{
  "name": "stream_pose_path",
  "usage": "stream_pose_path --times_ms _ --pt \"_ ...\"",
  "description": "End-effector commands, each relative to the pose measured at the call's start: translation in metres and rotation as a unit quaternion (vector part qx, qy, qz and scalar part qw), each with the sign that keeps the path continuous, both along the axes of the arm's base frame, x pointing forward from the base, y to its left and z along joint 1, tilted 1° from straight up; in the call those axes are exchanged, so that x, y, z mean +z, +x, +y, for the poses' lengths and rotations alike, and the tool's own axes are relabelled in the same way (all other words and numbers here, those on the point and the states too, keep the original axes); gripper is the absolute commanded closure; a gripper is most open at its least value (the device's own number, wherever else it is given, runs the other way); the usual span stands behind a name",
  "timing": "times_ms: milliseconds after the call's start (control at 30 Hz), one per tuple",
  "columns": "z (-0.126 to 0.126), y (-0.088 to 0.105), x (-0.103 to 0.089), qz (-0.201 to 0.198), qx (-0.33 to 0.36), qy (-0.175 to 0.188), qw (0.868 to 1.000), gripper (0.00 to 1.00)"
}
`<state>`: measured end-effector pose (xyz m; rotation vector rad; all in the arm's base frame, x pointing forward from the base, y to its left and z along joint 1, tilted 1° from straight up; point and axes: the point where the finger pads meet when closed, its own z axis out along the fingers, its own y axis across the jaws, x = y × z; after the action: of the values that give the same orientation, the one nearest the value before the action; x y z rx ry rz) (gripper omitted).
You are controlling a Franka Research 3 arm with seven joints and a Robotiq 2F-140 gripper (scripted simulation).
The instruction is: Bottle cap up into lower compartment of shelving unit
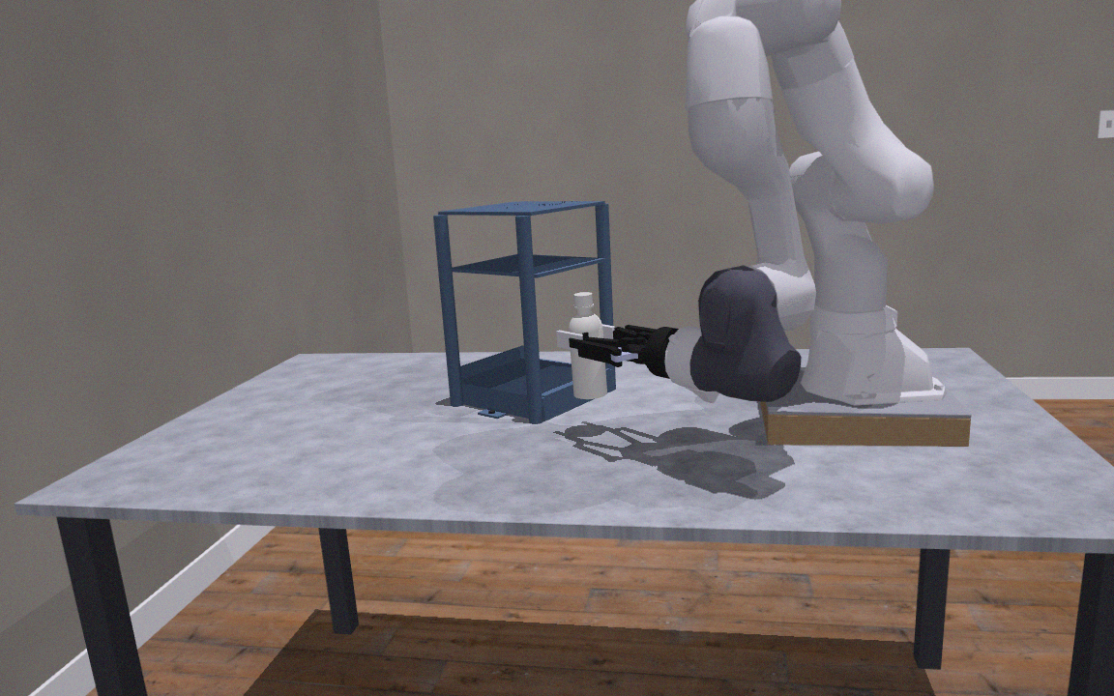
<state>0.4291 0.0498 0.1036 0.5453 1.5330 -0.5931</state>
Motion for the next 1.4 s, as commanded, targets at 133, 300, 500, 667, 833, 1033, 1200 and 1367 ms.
stream_pose_path --times_ms 133,300,500,667,833,1033,1200,1367 --pt "-0.015 -0.007 0.002 -0.014 0.000 0.014 1.000 1.00" --pt "-0.028 -0.015 0.002 -0.014 0.000 0.014 1.000 1.00" --pt "-0.042 -0.024 0.002 -0.014 0.000 0.014 1.000 1.00" --pt "-0.049 -0.028 0.002 -0.014 0.000 0.014 1.000 1.00" --pt "-0.059 -0.034 0.002 -0.014 0.000 0.014 1.000 1.00" --pt "-0.070 -0.041 0.002 -0.014 0.000 0.014 1.000 1.00" --pt "-0.075 -0.044 0.002 -0.014 0.000 0.014 1.000 1.00" --pt "-0.081 -0.048 0.002 -0.014 0.000 0.014 1.000 1.00"
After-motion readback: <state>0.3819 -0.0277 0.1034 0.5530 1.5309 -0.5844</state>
